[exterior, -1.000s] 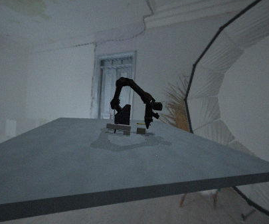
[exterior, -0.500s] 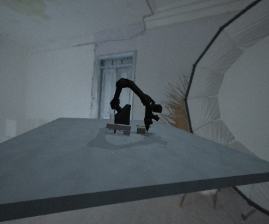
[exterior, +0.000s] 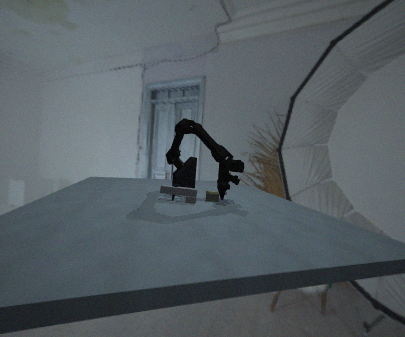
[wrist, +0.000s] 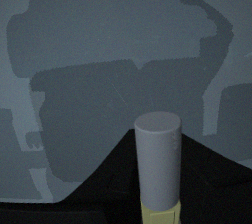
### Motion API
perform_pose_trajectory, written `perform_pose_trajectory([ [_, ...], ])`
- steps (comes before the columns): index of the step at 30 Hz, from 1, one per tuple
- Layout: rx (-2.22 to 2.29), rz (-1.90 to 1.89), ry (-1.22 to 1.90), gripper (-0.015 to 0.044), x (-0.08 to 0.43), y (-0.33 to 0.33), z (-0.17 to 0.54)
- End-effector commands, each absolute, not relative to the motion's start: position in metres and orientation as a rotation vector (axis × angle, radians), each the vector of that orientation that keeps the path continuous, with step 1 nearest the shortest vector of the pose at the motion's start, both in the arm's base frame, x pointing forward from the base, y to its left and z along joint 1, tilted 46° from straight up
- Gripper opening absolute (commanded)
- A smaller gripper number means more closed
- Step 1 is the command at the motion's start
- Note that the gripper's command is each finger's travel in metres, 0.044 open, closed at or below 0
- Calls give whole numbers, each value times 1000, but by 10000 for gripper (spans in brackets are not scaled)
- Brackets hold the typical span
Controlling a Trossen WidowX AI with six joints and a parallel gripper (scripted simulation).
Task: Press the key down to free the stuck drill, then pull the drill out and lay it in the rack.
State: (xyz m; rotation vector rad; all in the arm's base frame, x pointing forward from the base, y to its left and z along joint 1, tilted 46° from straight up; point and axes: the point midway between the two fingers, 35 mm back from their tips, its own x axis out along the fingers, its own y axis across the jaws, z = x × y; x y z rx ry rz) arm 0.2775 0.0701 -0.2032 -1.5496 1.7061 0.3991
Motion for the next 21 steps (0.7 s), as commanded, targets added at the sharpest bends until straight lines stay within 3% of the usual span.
perform_pose_trajectory([
  [1, -1556, 395, 1713, 0, 278, 64, -207],
  [5, -1557, 394, 1713, 0, 278, 62, -208],
  [21, -1554, 403, 1704, 420, 278, 69, -206],
])
